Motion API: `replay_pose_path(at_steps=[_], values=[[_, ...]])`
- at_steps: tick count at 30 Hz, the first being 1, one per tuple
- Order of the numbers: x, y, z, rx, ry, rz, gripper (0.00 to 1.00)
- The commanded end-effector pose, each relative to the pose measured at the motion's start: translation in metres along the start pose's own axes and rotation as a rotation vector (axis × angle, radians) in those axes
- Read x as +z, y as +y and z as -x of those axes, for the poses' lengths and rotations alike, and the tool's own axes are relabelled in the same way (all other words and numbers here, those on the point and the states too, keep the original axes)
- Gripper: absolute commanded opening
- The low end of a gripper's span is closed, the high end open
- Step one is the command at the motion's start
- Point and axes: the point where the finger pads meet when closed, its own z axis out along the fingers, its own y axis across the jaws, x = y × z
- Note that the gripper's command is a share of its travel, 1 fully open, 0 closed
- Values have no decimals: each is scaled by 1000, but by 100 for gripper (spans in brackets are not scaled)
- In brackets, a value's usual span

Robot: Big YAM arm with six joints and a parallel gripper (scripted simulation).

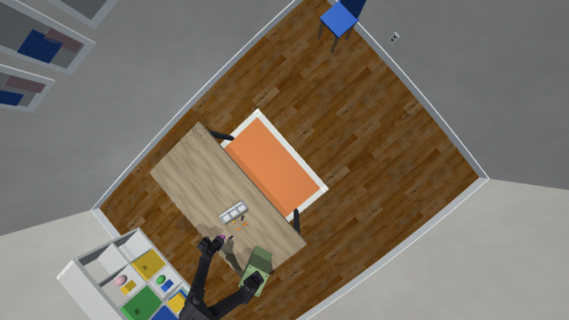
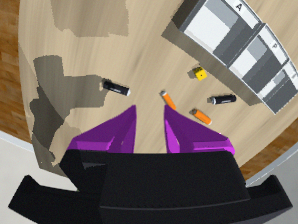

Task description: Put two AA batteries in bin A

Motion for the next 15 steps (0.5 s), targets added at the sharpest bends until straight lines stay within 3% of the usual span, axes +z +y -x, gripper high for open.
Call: replay_pose_path(at_steps=[1, 11, 15], values=[[12, 16, -4, -127, -12, -5, 28], [55, 66, -42, -423, -9, -7, 28], [57, 58, -44, -551, 3, -4, 28]])
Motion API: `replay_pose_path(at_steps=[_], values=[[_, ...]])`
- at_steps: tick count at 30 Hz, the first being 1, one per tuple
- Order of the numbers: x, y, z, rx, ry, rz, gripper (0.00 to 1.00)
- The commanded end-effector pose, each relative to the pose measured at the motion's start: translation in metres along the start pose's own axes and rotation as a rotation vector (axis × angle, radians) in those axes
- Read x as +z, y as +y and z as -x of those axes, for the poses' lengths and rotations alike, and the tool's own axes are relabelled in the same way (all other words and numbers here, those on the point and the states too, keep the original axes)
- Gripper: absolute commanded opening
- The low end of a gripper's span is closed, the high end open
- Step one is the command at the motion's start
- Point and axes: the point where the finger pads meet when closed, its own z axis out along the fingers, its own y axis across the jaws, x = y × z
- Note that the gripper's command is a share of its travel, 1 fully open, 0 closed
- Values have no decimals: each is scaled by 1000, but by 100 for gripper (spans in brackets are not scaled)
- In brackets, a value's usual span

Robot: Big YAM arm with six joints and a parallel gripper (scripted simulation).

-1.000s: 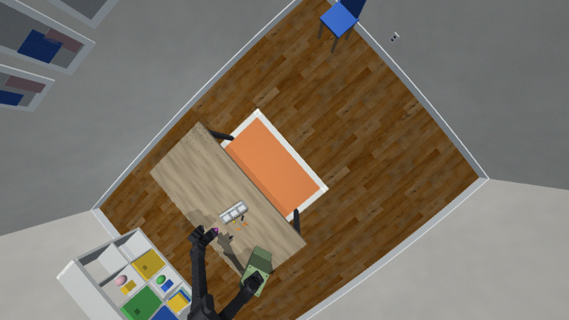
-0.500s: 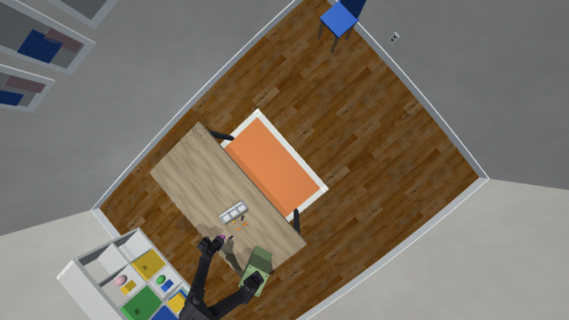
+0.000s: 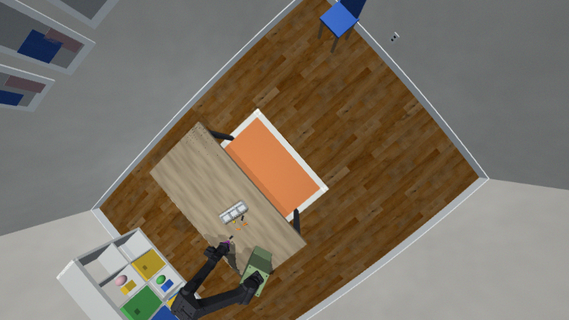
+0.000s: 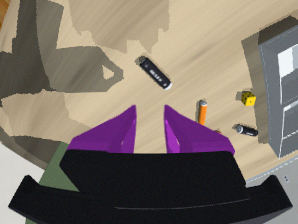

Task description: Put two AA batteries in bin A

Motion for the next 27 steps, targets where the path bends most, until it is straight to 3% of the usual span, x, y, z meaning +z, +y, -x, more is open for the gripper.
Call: replay_pose_path(at_steps=[1, 4, 5, 9, 15, 19, 27], values=[[-9, -17, 12, -155, -14, -14, 28], [-9, -21, 21, -188, -8, -14, 28], [-9, -18, 15, -268, 9, -11, 28], [2, -9, 6, -373, 0, -19, 28], [2, -4, 1, -525, -23, -34, 28], [-5, -9, 16, -632, -27, -38, 28], [-6, -6, 13, -771, -41, -42, 28]])
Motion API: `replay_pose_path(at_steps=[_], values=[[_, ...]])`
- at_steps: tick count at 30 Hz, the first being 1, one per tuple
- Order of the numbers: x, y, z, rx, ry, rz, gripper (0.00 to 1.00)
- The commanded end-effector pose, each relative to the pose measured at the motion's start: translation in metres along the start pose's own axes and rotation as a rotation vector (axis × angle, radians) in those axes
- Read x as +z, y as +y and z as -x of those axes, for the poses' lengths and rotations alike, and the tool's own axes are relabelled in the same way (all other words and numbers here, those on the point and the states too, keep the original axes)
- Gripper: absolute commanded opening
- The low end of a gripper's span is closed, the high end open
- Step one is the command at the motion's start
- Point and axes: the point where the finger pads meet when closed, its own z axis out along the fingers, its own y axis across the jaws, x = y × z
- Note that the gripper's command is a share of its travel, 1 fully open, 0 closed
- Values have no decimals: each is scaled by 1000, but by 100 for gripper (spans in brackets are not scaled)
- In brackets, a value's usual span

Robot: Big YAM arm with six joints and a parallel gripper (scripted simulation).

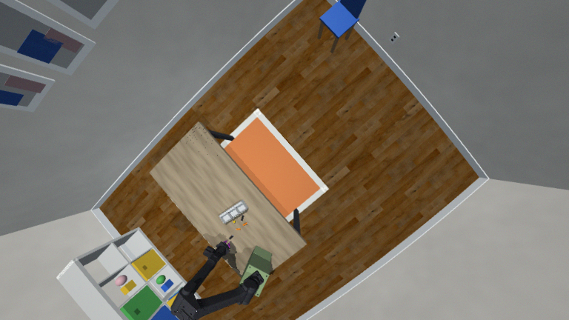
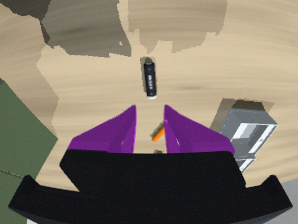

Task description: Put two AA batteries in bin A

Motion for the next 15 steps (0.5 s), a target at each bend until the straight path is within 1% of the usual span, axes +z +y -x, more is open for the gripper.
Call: replay_pose_path(at_steps=[1, 7, 15], values=[[-5, -4, 4, -92, -18, -15, 28], [-3, -4, -2, -78, -15, -8, 28], [-4, -7, -2, -77, -15, -10, 28]])
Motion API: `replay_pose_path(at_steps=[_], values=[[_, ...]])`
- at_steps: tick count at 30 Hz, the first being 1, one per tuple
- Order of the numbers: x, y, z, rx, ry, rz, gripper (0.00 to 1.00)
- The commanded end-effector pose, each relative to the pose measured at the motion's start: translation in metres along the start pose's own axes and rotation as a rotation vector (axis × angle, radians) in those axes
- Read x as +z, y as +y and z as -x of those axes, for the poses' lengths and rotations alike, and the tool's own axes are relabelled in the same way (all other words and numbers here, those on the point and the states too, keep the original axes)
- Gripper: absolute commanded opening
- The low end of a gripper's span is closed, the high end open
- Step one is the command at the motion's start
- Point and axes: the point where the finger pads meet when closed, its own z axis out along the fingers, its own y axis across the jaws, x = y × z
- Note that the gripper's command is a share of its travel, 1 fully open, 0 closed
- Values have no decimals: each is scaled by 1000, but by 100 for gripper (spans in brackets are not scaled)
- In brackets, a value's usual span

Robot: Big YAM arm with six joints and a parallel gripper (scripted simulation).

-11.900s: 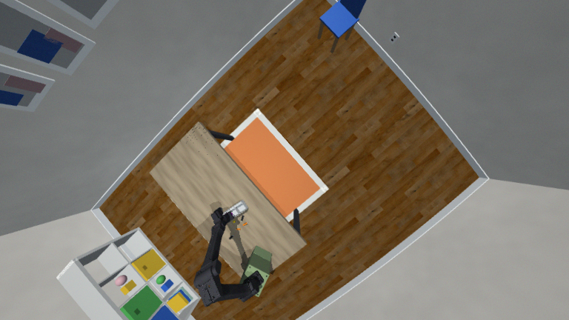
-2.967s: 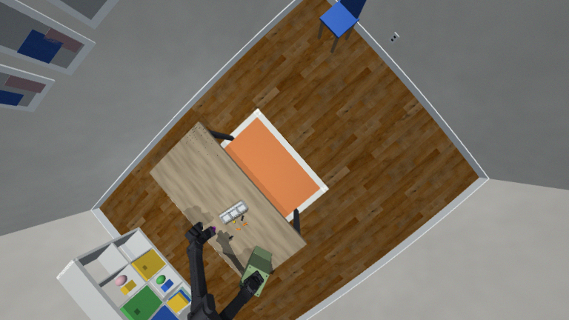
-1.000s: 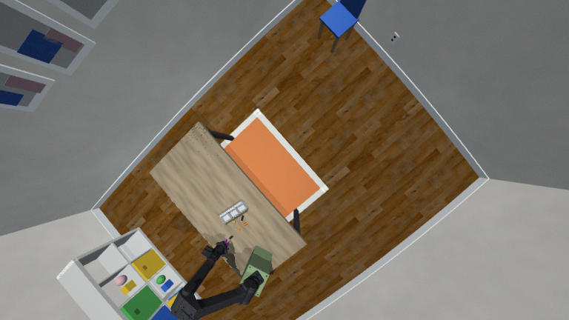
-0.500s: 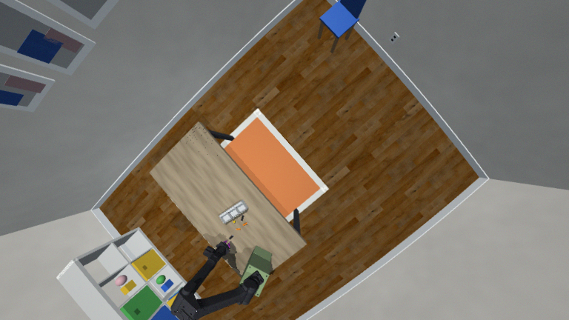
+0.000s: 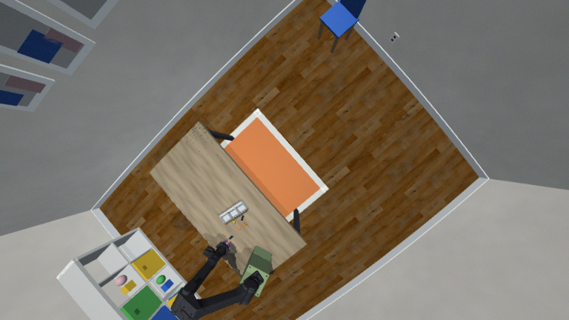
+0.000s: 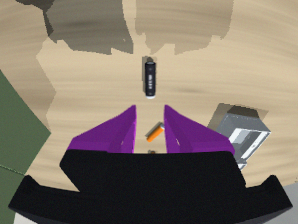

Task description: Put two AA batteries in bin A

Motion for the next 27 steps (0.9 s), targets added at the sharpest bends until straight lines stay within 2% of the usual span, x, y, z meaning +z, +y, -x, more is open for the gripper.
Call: replay_pose_path(at_steps=[1, 19, 20, 27], values=[[-3, -5, 1, 1, -8, -10, 28], [-5, -9, -4, 6, -12, -14, 28], [7, -6, -2, 4, -9, -7, 28], [35, -1, -3, 3, -8, -4, 28]])
